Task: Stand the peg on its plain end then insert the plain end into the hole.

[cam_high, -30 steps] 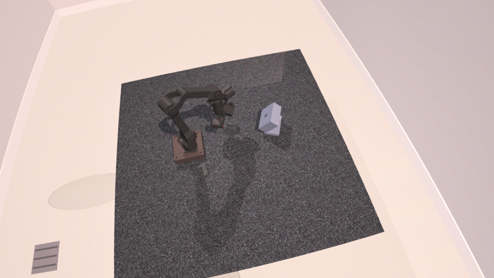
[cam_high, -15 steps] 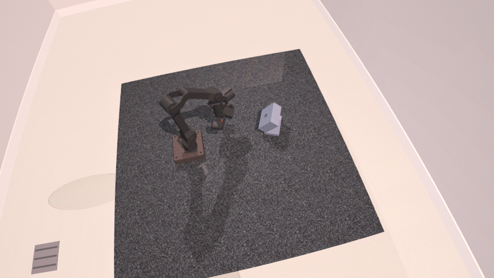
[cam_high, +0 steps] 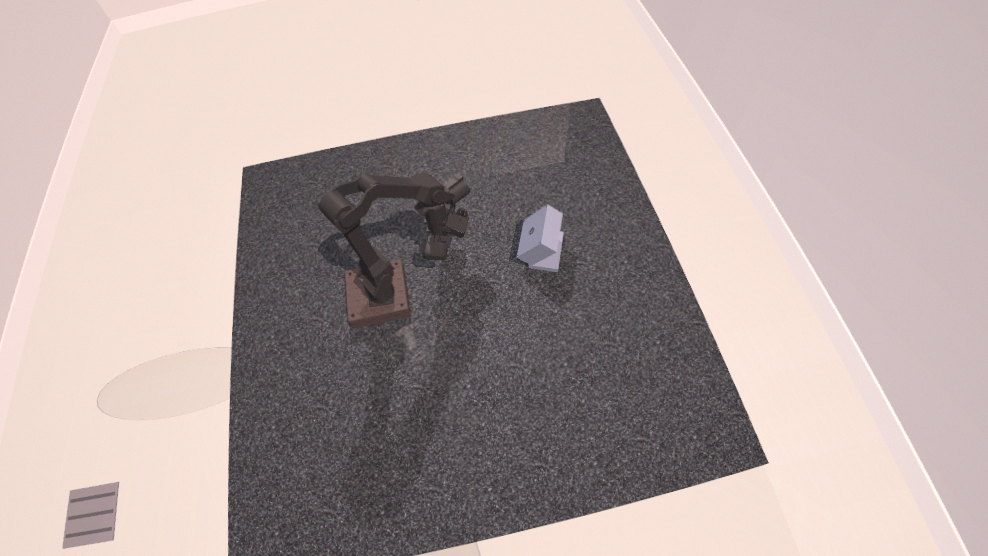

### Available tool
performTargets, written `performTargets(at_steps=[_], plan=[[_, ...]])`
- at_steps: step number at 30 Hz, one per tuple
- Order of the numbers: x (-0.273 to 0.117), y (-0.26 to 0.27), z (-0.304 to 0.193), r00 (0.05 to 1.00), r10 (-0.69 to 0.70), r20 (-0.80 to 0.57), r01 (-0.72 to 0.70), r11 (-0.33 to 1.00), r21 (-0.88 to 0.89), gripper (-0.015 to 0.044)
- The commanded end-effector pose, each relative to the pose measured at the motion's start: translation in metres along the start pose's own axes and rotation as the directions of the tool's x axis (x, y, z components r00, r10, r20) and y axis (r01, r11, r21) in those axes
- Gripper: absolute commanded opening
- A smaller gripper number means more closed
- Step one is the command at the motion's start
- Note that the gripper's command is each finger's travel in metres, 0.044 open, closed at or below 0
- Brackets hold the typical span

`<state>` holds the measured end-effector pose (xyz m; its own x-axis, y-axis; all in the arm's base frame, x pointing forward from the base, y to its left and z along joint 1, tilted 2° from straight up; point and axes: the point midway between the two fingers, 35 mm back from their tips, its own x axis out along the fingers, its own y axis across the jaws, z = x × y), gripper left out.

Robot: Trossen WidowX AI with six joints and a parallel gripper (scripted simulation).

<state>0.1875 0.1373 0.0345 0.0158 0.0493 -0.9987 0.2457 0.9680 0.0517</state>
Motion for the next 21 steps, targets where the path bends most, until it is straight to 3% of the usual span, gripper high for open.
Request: performTargets(at_steps=[1,8,21], plan=[[0.000,0.000,0.000,1.000,0.001,0.000,-0.001,1.000,0.000,0.0020],[-0.006,0.001,0.001,1.000,0.000,0.000,0.000,1.000,0.000,0.0000],[-0.055,0.003,0.003,1.000,-0.002,-0.005,0.002,1.000,0.002,0.0000]])
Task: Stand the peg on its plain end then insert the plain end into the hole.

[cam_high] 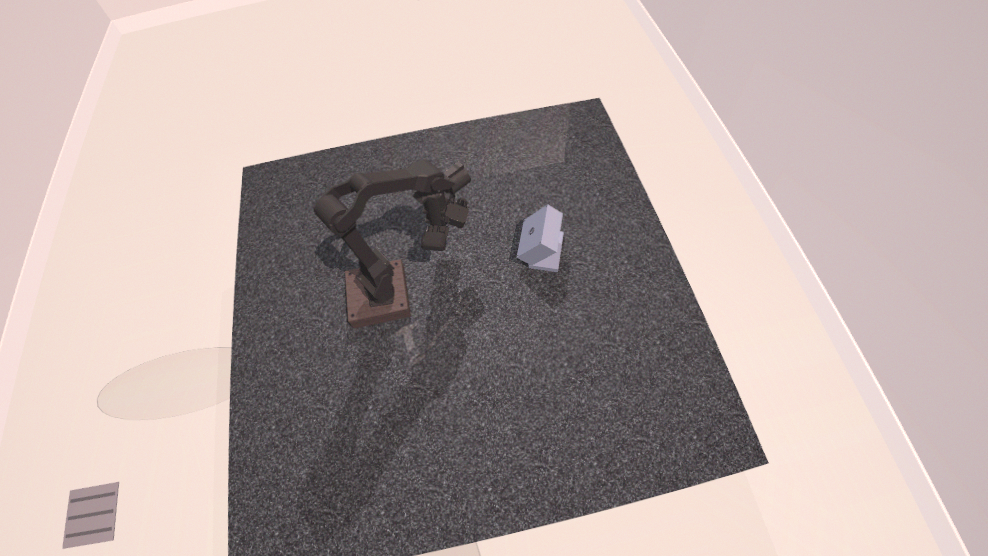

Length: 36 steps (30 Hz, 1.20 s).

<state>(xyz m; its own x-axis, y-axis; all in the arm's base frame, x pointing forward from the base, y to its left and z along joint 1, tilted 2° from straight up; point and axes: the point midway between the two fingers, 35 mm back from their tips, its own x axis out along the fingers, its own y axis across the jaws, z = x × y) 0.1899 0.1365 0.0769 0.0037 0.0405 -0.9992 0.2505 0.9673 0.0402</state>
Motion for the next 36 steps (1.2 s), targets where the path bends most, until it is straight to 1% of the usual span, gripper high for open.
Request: performTargets(at_steps=[1,7,12,24,36], plan=[[-0.017,0.001,0.001,1.000,0.009,0.004,-0.009,1.000,-0.003,0.0000],[-0.037,-0.001,0.000,1.000,0.008,0.003,-0.008,1.000,-0.002,0.0000],[-0.037,0.000,0.003,1.000,0.006,0.022,-0.006,1.000,-0.016,0.0000],[-0.034,0.006,0.026,0.986,-0.004,0.165,0.022,0.994,-0.108,0.0000],[-0.035,0.014,0.047,0.952,-0.010,0.307,0.069,0.980,-0.184,0.0000]])
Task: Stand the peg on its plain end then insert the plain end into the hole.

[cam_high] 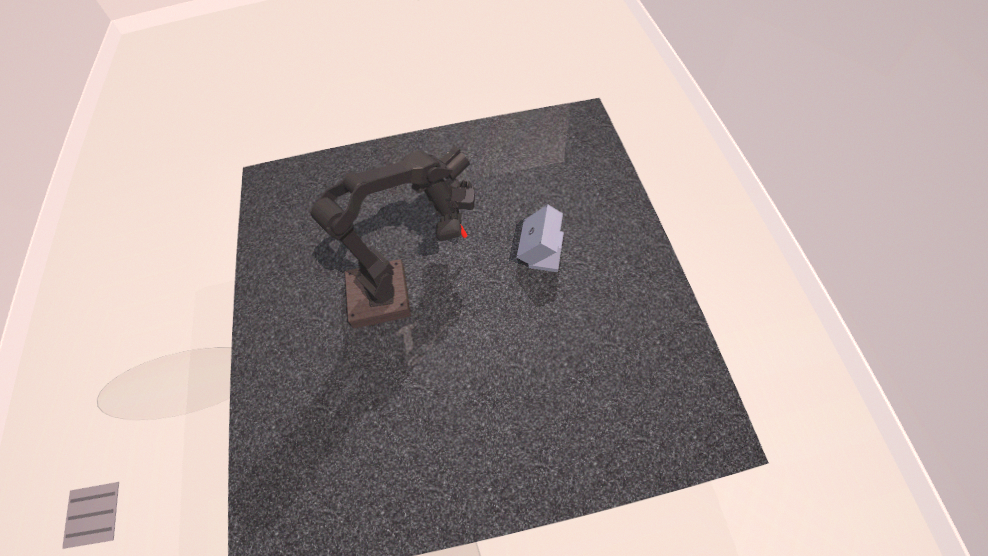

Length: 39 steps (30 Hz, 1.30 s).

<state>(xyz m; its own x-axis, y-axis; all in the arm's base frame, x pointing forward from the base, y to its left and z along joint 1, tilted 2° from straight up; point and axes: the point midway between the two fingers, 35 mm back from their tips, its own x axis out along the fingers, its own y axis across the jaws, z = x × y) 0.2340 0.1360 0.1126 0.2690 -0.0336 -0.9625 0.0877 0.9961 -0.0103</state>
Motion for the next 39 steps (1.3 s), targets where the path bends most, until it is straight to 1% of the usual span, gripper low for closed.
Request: performTargets(at_steps=[1,19,39], plan=[[0.002,0.001,0.006,0.999,-0.014,0.043,0.015,0.999,-0.031,0.0000],[0.003,0.007,0.038,0.966,-0.057,0.252,0.092,0.988,-0.127,0.0000],[-0.005,0.012,0.068,0.881,-0.109,0.461,0.210,0.962,-0.175,0.0000]])
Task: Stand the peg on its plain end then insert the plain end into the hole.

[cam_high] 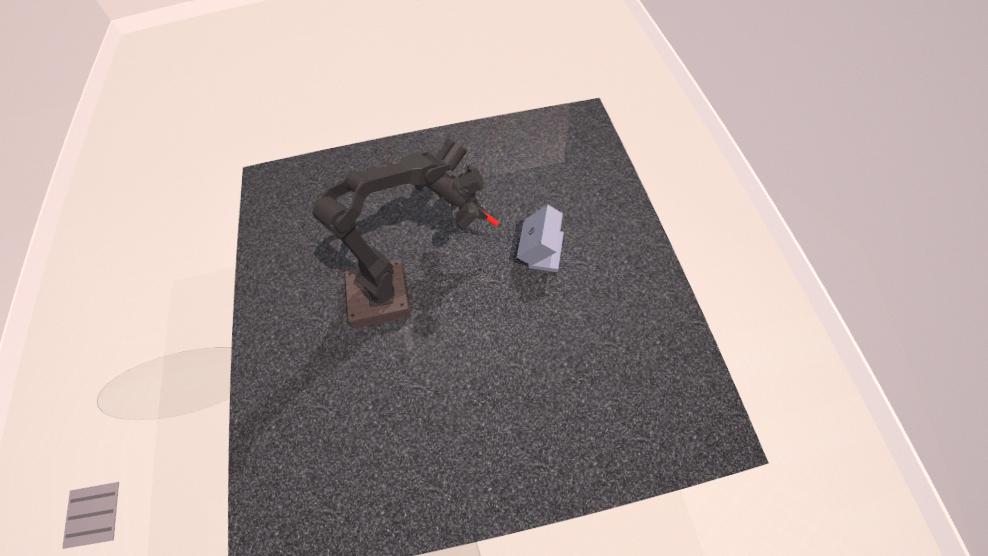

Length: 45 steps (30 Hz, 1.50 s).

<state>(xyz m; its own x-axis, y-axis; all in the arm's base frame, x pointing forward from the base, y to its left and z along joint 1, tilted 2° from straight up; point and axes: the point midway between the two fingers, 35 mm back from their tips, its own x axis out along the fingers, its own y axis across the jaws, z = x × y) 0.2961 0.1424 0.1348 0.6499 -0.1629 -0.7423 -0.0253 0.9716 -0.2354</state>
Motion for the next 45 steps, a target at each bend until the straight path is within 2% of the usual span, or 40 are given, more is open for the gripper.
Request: performTargets(at_steps=[1,45], plan=[[0.001,0.000,0.005,0.999,-0.023,0.036,0.024,0.999,-0.021,0.0000],[0.051,-0.009,0.036,0.980,-0.102,0.172,0.112,0.992,-0.050,0.0000]])
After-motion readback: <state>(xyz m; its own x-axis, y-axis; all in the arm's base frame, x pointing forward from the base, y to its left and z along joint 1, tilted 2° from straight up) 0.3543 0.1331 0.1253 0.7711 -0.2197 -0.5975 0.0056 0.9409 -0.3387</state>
